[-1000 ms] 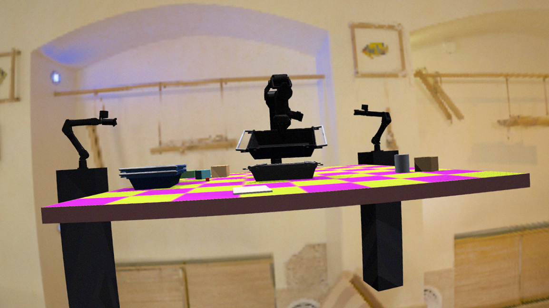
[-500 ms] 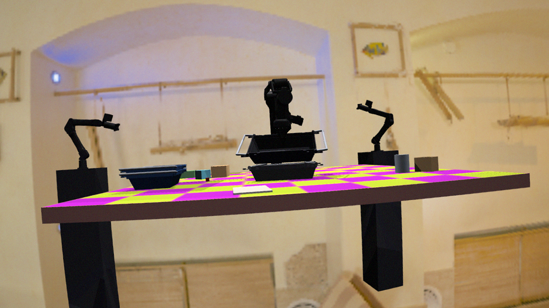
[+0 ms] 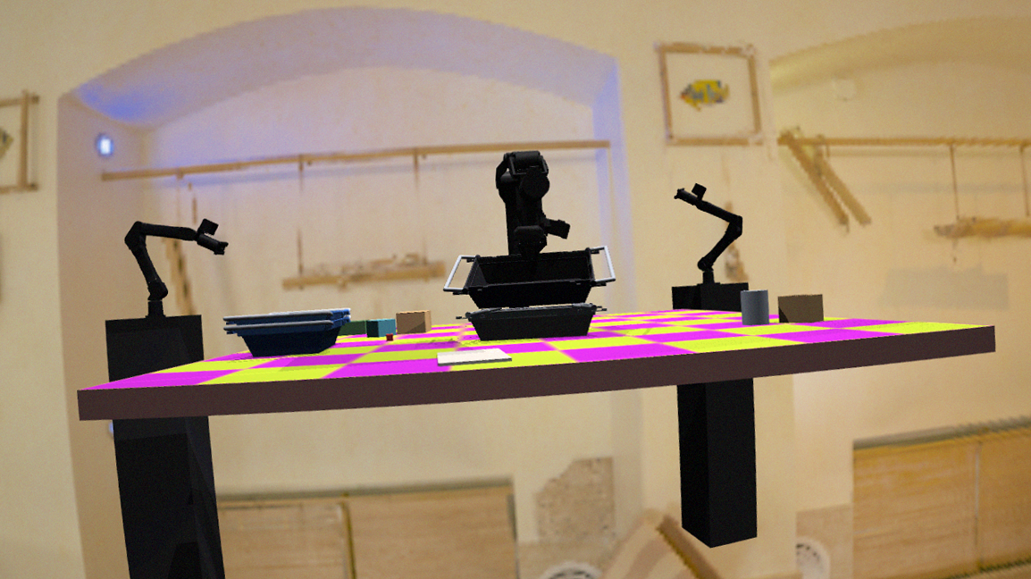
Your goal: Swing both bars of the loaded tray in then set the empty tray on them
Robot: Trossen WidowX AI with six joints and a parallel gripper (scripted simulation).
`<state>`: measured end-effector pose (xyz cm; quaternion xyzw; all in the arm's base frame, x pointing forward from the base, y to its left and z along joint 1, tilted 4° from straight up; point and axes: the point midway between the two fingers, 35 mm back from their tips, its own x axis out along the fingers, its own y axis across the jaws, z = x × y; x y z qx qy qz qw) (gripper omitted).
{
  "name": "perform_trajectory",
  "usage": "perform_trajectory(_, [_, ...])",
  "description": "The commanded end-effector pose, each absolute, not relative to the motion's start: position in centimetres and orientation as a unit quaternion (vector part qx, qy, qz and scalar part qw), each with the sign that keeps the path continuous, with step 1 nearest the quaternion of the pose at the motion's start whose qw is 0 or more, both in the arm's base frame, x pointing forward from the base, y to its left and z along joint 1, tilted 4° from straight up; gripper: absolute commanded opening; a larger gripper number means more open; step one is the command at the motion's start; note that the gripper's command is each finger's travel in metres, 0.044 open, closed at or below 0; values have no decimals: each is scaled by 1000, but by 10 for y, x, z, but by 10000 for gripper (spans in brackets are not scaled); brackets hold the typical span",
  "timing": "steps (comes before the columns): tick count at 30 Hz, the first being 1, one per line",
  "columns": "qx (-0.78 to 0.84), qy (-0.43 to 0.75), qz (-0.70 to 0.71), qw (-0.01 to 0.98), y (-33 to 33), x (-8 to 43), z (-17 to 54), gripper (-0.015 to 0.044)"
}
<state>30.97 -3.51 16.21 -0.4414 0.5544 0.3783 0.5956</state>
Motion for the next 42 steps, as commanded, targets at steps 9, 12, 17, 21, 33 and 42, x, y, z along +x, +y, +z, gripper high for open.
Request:
perform_trajectory(9, [-439,556,378,596,-33,303,155,0])
perform_trajectory(12, [-439,556,378,596,-33,302,152,0])
perform_trajectory(17, [-439,556,378,596,-32,300,148,0])
perform_trajectory(21, [-439,556,378,596,-32,300,148,0])
perform_trajectory(33, [-439,556,378,596,-31,297,140,0])
perform_trajectory(42, [-439,556,378,596,-31,297,140,0])
